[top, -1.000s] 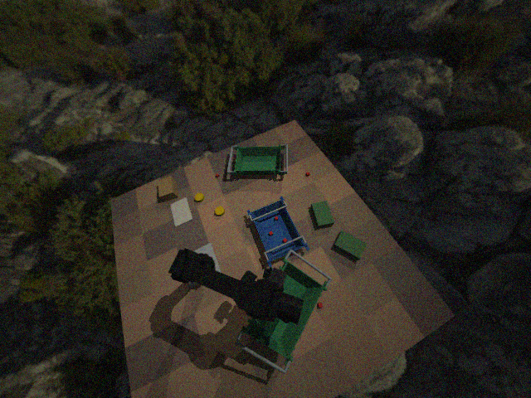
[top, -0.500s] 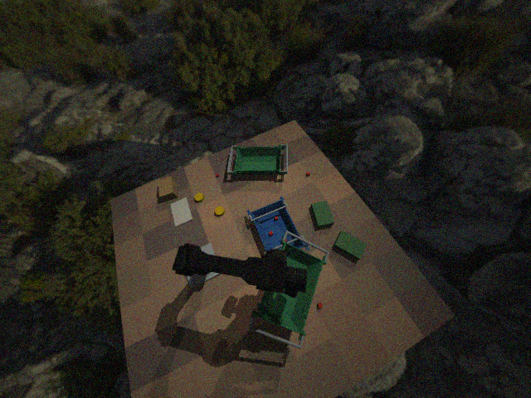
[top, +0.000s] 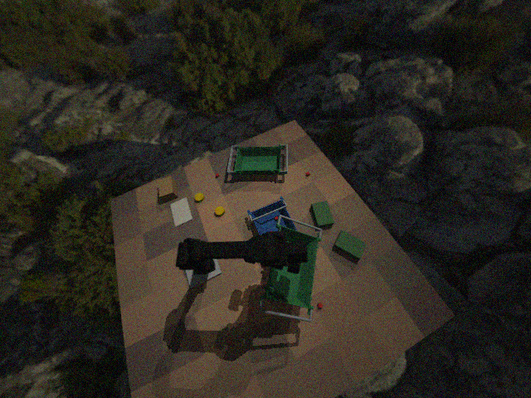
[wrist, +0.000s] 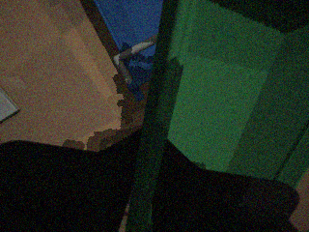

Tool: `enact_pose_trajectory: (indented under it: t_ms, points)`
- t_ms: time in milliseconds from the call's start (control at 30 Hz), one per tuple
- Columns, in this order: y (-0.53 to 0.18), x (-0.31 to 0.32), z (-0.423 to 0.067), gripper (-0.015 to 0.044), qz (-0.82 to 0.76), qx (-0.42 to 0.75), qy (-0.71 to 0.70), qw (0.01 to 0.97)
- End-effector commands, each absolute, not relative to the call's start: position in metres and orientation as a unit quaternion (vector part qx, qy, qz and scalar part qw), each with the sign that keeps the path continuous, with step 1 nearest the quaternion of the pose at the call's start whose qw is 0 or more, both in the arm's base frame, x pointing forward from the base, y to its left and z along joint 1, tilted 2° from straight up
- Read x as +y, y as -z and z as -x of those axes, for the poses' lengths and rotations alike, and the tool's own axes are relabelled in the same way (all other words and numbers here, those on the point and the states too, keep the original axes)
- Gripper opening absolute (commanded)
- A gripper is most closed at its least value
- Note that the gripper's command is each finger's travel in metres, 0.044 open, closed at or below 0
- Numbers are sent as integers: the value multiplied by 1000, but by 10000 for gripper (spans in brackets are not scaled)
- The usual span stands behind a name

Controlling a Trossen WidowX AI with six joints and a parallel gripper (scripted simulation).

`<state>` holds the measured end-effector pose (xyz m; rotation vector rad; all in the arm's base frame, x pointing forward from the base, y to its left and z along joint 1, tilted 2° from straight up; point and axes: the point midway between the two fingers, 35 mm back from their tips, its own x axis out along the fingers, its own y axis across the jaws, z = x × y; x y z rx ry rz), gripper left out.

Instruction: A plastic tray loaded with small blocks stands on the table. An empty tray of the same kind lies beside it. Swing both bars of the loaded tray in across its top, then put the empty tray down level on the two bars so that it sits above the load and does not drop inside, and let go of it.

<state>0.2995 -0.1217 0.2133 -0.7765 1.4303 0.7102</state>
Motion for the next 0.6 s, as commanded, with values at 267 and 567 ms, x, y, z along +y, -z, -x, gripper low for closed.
enact_pose_trajectory:
  t_ms: [267,567]
  points:
    - [-216,-77,-315,0,387,598,-349,609]
    - [-215,-43,-321,0,417,578,-381,589]
